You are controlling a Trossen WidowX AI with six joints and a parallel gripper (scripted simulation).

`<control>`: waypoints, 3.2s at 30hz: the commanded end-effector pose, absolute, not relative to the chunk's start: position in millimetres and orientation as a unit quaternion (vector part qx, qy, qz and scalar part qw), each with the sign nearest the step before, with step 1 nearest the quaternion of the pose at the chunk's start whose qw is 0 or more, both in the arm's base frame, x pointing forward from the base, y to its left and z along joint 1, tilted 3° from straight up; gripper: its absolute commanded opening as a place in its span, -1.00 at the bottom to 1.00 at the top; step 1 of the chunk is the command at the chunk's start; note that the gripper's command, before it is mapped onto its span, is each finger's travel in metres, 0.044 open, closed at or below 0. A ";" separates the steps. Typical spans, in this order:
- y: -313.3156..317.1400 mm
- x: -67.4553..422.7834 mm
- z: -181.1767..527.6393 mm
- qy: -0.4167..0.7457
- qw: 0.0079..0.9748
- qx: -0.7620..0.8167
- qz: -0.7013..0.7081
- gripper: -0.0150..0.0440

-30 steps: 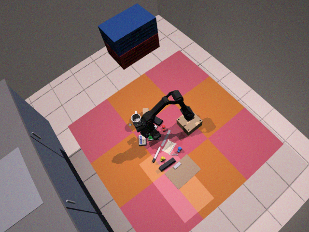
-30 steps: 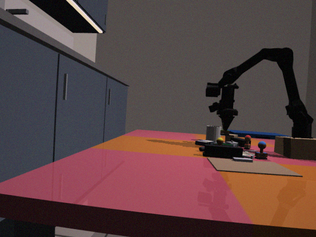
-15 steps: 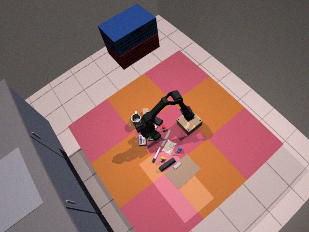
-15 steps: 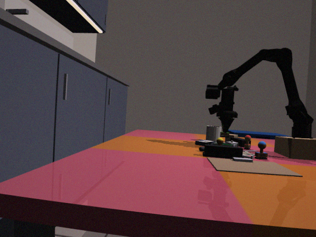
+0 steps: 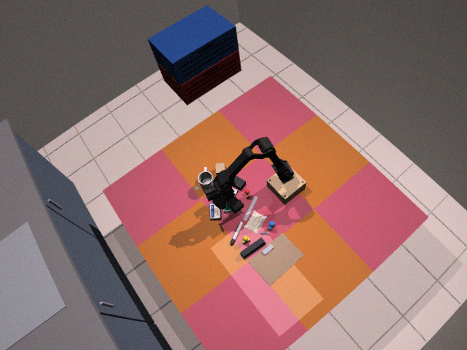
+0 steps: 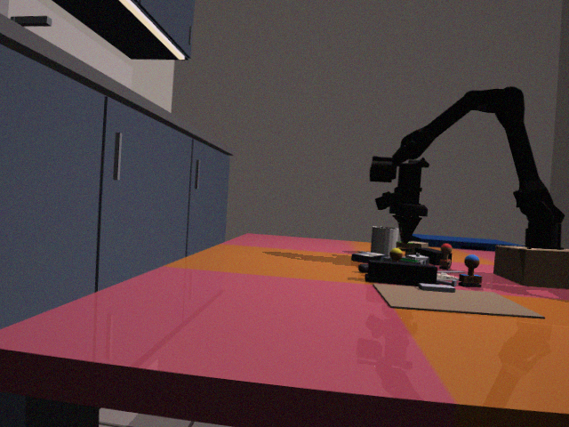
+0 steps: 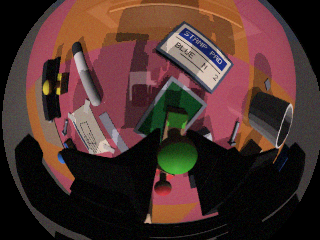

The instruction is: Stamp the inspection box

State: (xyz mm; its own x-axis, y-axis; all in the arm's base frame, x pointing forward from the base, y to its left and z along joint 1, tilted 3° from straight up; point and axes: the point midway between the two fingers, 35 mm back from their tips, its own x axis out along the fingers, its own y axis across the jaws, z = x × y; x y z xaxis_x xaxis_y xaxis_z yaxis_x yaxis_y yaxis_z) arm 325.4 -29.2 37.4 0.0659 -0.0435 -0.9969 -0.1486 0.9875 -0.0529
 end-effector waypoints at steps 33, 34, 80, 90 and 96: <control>-29.5 324.9 16.2 0.685 0.725 -0.068 0.038 -0.49; -29.5 324.9 16.2 0.685 0.725 -0.068 0.038 -0.49; -29.8 325.1 11.0 0.684 0.725 -0.068 0.037 -0.49; -29.9 325.1 10.0 0.684 0.725 -0.068 0.037 -0.49; -29.9 325.1 10.0 0.684 0.725 -0.068 0.037 -0.49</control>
